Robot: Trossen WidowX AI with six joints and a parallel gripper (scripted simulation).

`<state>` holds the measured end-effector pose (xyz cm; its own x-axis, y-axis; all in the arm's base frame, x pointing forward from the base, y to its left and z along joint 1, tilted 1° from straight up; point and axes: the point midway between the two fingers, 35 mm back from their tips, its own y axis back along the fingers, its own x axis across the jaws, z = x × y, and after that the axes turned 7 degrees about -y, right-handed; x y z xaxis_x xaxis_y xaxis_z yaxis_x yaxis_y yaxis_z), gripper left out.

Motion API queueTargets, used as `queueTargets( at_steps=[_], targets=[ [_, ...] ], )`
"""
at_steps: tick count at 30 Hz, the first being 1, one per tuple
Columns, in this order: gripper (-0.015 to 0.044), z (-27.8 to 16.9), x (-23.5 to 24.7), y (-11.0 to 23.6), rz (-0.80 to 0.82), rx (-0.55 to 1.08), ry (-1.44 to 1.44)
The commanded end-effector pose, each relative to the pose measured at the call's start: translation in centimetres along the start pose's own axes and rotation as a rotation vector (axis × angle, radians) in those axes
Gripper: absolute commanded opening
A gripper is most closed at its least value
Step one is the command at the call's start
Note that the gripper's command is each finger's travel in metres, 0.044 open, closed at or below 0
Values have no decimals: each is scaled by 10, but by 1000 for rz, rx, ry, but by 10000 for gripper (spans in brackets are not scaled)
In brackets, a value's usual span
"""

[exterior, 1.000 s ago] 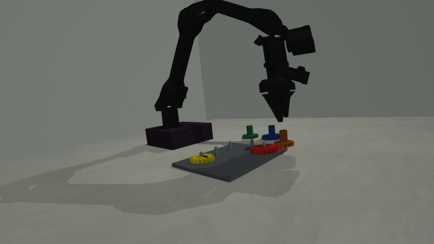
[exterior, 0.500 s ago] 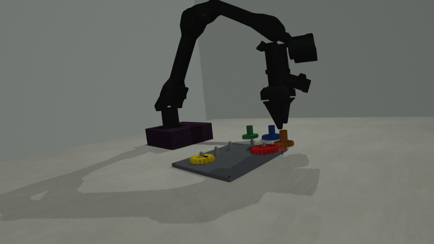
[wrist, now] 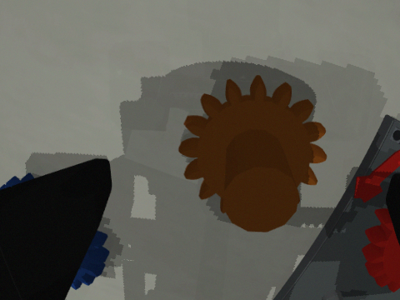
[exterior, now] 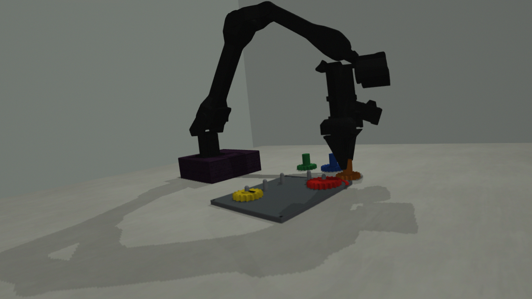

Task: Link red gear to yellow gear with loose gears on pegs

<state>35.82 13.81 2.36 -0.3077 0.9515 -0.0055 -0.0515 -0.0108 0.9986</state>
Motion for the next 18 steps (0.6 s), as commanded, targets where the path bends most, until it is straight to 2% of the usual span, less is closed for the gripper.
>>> queueTargets(
  at_steps=[1,13,18],
  targets=[
    [414,0,-1,-1,-2,-2,4],
    [99,0,-1,-1,-2,-2,4],
    [65,0,-1,-1,-2,-2,4]
  ],
)
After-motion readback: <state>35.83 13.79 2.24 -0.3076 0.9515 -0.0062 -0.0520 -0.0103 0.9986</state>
